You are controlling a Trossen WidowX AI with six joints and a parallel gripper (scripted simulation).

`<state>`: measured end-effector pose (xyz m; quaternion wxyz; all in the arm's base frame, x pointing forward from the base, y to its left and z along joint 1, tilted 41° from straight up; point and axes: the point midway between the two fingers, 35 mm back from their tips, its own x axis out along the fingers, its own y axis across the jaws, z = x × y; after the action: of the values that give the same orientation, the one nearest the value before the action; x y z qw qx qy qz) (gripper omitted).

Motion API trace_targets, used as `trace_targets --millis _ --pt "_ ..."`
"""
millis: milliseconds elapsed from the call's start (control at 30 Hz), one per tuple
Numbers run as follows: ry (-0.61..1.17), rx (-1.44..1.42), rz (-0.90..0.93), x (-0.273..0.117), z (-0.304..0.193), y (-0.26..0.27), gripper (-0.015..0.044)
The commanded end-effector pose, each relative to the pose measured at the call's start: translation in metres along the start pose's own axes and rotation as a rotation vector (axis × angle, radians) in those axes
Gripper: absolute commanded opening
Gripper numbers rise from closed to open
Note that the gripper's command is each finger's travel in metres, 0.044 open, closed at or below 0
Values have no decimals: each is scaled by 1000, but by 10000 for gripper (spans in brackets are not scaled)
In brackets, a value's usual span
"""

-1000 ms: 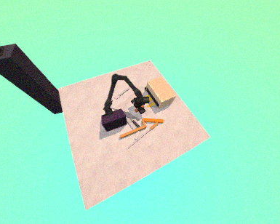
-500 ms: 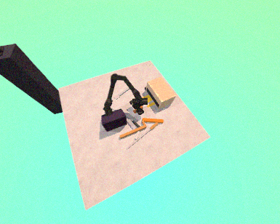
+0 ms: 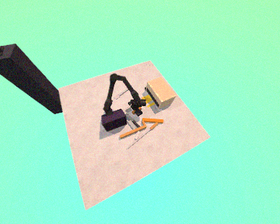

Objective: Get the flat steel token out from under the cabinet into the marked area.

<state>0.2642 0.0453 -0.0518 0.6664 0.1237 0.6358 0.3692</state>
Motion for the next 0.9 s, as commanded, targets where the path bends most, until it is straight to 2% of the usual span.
trace_targets --millis 0,700,867 --pt "2 -1 1 1 -8 0 0" --pt "3 0 1 1 -39 -2 0" --pt "1 -5 0 0 -34 -3 0"
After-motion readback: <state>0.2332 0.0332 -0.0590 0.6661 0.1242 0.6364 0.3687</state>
